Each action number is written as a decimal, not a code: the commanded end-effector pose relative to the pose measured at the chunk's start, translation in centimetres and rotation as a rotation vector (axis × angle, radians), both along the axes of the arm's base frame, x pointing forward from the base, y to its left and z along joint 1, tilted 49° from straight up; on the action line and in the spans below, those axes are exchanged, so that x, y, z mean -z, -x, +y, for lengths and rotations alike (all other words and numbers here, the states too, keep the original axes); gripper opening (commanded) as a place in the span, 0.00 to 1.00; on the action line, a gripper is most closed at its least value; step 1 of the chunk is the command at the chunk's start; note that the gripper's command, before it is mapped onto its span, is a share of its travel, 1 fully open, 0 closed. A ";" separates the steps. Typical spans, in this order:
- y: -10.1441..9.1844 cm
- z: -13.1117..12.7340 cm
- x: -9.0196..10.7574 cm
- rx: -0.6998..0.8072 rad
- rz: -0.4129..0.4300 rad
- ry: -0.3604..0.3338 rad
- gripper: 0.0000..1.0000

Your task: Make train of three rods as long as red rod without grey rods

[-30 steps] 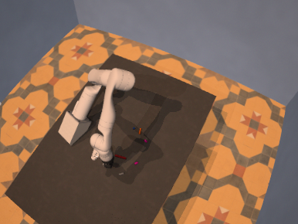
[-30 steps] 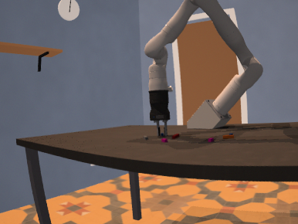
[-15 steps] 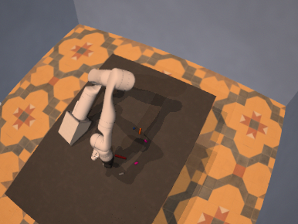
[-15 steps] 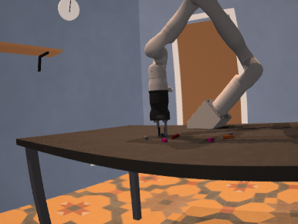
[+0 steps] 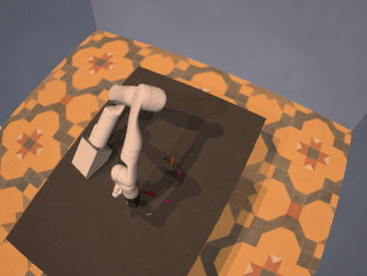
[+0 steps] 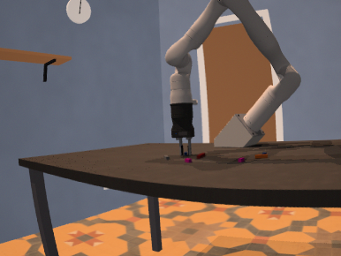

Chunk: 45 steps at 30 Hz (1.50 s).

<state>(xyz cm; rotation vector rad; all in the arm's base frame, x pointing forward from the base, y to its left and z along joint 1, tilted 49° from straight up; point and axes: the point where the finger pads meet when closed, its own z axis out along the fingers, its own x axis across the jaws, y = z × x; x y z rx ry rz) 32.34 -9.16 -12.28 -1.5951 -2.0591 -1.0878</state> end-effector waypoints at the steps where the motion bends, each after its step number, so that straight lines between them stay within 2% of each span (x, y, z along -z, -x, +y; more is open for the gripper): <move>1: 0.0 -0.1 0.0 0.001 -0.001 0.001 0.24; 36: 0.0 -0.1 -0.1 0.001 -0.001 0.001 0.24; 40: 0.2 -0.9 -0.7 0.001 -0.001 0.001 0.24; 45: 0.8 -3.2 -2.9 0.001 -0.001 0.001 0.24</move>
